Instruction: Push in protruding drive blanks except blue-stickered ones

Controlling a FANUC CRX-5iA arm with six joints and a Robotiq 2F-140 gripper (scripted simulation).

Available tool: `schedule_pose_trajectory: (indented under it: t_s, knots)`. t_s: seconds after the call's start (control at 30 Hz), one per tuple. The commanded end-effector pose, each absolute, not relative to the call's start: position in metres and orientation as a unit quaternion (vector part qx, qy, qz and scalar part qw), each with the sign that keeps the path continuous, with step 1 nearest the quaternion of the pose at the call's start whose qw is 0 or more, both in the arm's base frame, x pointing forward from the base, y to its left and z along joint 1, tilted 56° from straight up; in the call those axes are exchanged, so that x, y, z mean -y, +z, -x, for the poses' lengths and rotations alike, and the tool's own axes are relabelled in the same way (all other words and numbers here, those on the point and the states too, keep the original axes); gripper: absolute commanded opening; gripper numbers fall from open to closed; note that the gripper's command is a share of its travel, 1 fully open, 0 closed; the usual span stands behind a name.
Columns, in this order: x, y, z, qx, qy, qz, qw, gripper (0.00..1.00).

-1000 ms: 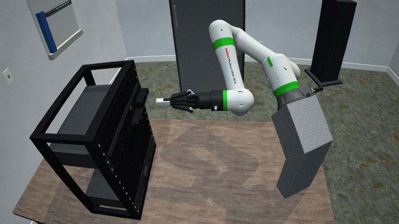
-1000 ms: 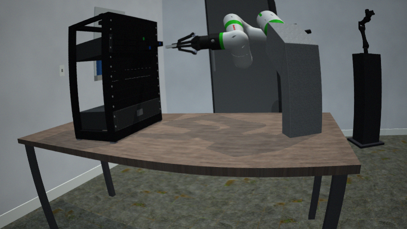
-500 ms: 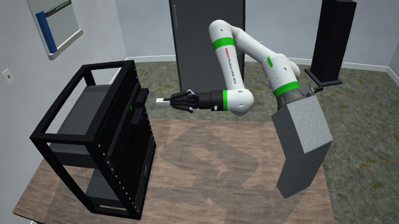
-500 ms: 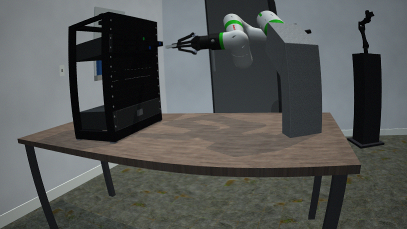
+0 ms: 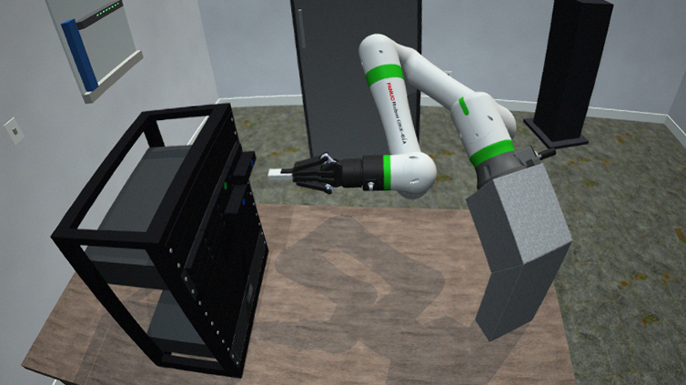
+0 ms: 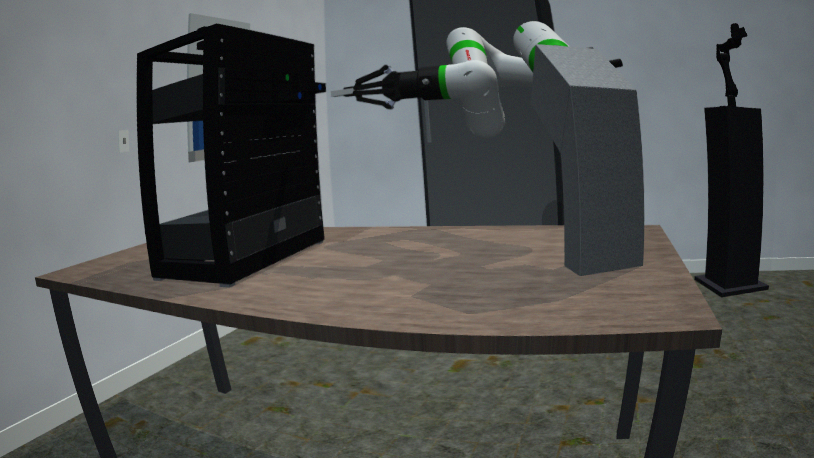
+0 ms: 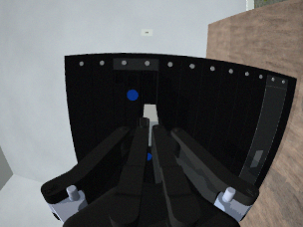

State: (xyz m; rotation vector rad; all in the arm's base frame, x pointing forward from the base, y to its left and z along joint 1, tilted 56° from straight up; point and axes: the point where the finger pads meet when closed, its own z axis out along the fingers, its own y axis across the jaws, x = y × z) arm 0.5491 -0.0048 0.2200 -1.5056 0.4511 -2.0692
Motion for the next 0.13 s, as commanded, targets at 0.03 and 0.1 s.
schedule_pose_trajectory:
  t_s: [0.03, 0.1]
  knots:
    - [0.0047, 0.2201, -0.5491, -0.167, -0.767, 0.558, 0.268, 0.00]
    - [0.0047, 0.2201, -0.5491, -0.167, -0.767, 0.558, 0.268, 0.00]
